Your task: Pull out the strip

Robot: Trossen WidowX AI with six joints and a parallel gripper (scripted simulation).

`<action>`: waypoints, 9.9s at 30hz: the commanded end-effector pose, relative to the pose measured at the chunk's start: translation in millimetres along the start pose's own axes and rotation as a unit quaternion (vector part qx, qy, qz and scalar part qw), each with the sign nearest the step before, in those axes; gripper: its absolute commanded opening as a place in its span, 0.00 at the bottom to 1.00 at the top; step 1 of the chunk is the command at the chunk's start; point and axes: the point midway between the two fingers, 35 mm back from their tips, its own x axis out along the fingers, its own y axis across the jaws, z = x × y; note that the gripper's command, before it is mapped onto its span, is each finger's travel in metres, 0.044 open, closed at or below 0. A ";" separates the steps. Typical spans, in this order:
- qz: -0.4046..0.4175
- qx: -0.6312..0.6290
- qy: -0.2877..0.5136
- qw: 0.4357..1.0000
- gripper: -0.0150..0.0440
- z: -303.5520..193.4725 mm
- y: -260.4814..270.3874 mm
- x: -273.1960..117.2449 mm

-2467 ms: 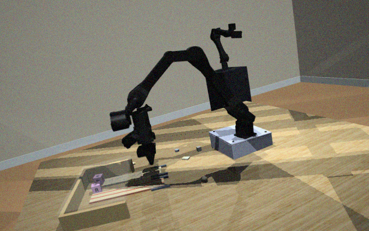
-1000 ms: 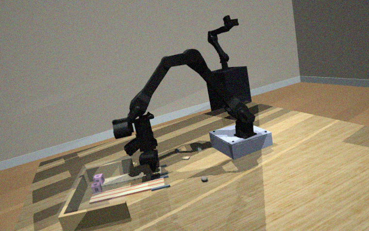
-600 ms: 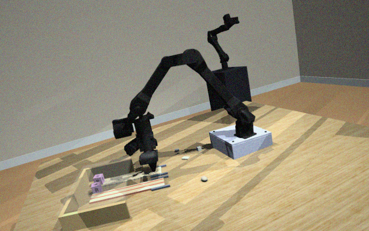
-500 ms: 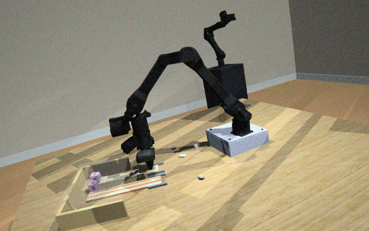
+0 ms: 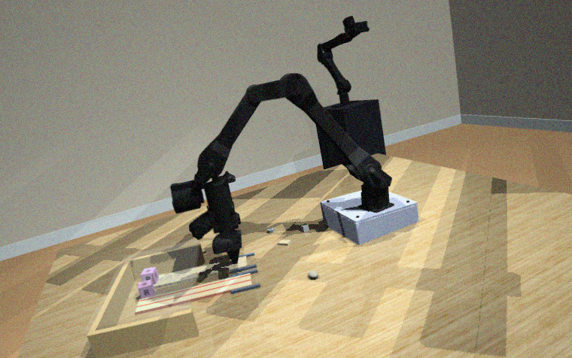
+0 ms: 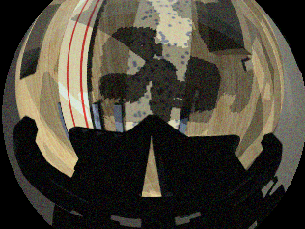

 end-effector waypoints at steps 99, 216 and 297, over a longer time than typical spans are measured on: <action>-0.002 -0.003 0.005 1.000 0.25 -151.4 -4.0 5.8; -0.002 0.042 -0.002 0.999 1.00 23.1 1.6 -61.7; -0.002 0.042 0.001 0.999 0.25 -39.5 -3.3 -51.7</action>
